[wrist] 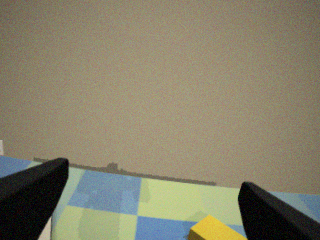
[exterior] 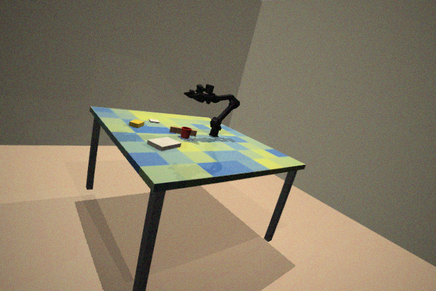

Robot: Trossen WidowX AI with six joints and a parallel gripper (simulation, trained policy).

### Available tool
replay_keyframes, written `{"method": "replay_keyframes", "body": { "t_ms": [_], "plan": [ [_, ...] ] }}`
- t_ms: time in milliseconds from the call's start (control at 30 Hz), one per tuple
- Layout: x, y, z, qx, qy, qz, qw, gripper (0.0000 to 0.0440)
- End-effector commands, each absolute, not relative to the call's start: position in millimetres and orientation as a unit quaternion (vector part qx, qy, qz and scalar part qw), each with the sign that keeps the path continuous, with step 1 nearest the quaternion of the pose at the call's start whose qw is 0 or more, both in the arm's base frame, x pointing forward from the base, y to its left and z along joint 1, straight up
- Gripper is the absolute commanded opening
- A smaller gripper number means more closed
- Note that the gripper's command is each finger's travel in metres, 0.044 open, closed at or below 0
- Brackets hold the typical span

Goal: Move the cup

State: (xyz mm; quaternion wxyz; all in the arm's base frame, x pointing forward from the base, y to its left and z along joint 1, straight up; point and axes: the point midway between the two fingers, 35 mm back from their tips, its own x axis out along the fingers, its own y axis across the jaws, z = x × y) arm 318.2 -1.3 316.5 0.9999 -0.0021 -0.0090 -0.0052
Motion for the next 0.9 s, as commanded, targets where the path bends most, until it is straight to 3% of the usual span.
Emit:
{"method": "replay_keyframes", "body": {
  "t_ms": [0,433,533,733,867],
  "plan": [
    [318.6,-0.6,316.7,-0.002,-0.008,-0.004,1.000,0.0374],
    [326.0,5.1,321.1,0.014,0.031,0.001,0.999,0.0045],
    [329.2,7.4,321.0,0.024,0.046,0.003,0.999,0.0044],
    [336.3,13.7,322.1,0.050,0.075,0.010,0.996,0.0099],
    [340.8,18.5,322.2,0.069,0.096,0.014,0.993,0.0106]
  ]
}}
